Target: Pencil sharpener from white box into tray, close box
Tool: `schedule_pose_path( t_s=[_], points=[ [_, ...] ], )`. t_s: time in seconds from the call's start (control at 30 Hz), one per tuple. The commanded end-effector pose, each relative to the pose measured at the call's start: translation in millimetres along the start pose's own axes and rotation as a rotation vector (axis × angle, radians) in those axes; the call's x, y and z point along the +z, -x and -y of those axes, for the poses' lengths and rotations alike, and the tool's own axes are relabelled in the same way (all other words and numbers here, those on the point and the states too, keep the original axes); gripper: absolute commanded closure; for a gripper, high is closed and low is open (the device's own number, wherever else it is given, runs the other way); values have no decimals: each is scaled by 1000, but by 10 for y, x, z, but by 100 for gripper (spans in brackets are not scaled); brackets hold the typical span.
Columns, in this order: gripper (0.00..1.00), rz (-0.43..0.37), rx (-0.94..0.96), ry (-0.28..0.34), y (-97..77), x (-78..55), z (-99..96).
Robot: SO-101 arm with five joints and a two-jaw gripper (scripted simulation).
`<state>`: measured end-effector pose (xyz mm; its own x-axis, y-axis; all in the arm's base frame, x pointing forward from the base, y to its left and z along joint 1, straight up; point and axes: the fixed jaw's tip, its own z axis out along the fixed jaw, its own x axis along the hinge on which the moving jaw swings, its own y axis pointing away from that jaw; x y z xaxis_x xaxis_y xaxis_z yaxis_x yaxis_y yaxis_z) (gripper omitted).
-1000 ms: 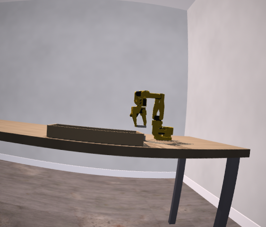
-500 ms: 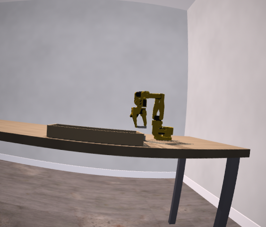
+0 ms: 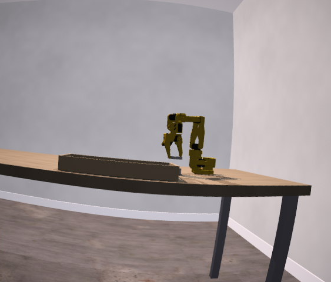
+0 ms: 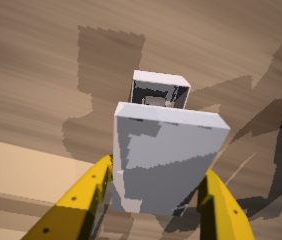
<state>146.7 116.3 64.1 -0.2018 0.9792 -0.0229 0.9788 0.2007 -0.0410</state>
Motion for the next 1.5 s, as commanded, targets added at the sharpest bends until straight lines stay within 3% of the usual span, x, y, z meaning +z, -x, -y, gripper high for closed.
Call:
schedule_pose_path(
  t_s=[0.0,0.33,0.97,1.47],
  points=[
    [77,-23,-7,41,-31,-66,-17],
    [77,-23,7,41,-9,-75,-73],
    [77,-26,139,39,330,-86,-579],
    [77,-26,148,39,361,-82,-608]
  ],
)
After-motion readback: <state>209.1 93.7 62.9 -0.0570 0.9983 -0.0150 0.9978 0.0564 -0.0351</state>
